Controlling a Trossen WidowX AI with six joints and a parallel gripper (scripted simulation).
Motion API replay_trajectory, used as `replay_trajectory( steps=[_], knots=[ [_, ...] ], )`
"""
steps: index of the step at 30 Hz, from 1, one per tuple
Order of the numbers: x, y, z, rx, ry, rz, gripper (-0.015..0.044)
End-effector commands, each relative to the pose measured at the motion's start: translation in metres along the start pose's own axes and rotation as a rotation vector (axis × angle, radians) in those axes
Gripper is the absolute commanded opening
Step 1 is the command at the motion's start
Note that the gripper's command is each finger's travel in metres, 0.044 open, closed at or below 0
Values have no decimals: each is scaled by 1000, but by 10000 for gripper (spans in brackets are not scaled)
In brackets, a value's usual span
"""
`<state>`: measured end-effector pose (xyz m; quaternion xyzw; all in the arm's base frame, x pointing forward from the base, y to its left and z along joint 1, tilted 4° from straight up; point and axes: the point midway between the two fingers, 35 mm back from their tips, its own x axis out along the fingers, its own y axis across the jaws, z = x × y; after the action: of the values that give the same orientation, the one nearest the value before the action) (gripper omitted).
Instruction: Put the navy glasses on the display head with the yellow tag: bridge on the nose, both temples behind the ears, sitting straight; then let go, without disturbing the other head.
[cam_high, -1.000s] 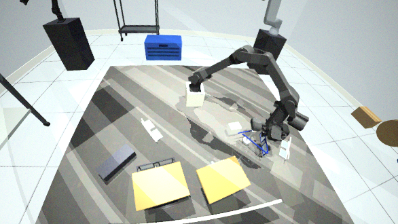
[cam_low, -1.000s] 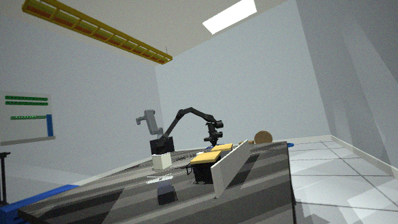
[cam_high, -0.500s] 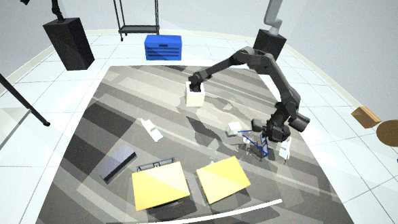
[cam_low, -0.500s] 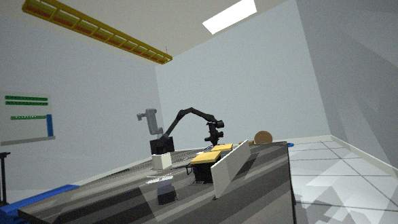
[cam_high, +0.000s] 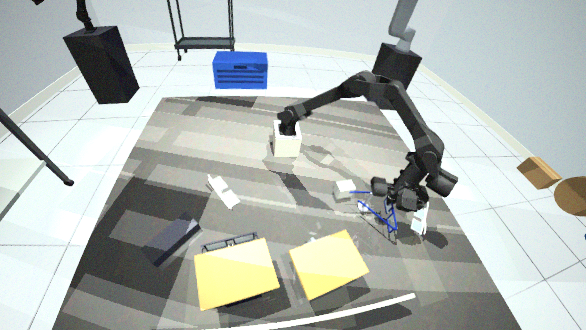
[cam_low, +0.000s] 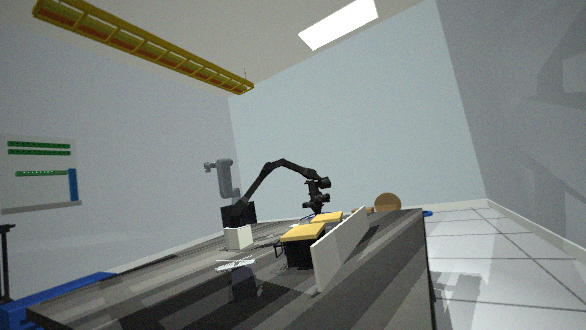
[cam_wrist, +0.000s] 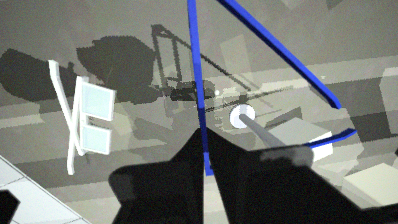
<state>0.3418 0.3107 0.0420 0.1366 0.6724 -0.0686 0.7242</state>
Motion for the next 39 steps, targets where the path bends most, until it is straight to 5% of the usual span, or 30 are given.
replay_trajectory(
  steps=[1, 39],
  knots=[
    [-1, 1, 2, -3, -1, 2, 0],
    [-1, 3, 11, -3, -2, 2, 0]
  ],
)
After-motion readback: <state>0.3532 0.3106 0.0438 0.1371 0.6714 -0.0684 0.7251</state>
